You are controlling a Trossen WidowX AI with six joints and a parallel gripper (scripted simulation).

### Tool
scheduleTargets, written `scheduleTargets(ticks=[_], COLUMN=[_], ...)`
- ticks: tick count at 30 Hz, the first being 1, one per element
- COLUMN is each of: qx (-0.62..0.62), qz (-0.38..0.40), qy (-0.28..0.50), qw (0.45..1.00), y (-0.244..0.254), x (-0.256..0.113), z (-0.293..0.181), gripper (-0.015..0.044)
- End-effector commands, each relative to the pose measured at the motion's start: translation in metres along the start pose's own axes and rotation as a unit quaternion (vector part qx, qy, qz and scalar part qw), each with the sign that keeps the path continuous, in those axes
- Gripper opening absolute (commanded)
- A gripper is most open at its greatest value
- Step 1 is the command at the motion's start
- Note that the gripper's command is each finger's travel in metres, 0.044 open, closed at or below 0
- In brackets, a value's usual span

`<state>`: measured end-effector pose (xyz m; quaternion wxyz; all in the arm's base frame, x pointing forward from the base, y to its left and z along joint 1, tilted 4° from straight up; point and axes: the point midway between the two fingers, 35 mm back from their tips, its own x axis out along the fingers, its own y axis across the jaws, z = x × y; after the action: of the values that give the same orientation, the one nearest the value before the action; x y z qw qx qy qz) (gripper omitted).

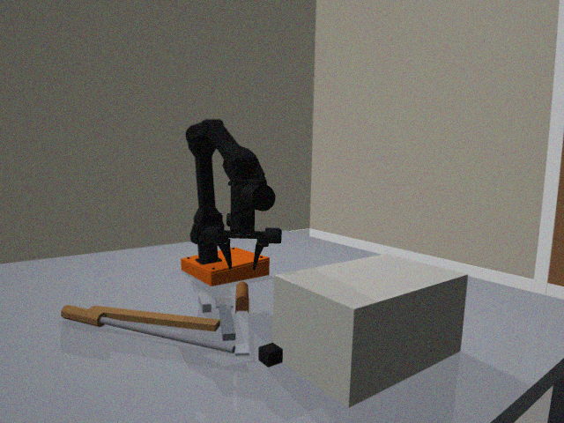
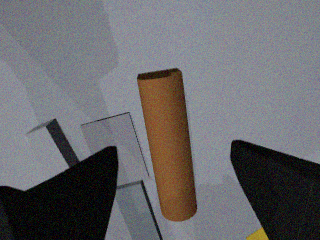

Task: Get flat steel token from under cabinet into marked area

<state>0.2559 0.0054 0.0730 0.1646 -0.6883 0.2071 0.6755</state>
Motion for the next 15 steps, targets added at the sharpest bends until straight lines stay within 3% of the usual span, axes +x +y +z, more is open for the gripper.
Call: scheduleTargets(ticks=[1,15], qx=[0.019,0.074], qz=[0.001,0.001], qy=[0.001,0.001], qw=[1.000,0.997], y=[0.0001,0.0001], x=[-0.0009,-0.0009], z=[-0.0005,-0.0003], gripper=[0.0270,0.0270])
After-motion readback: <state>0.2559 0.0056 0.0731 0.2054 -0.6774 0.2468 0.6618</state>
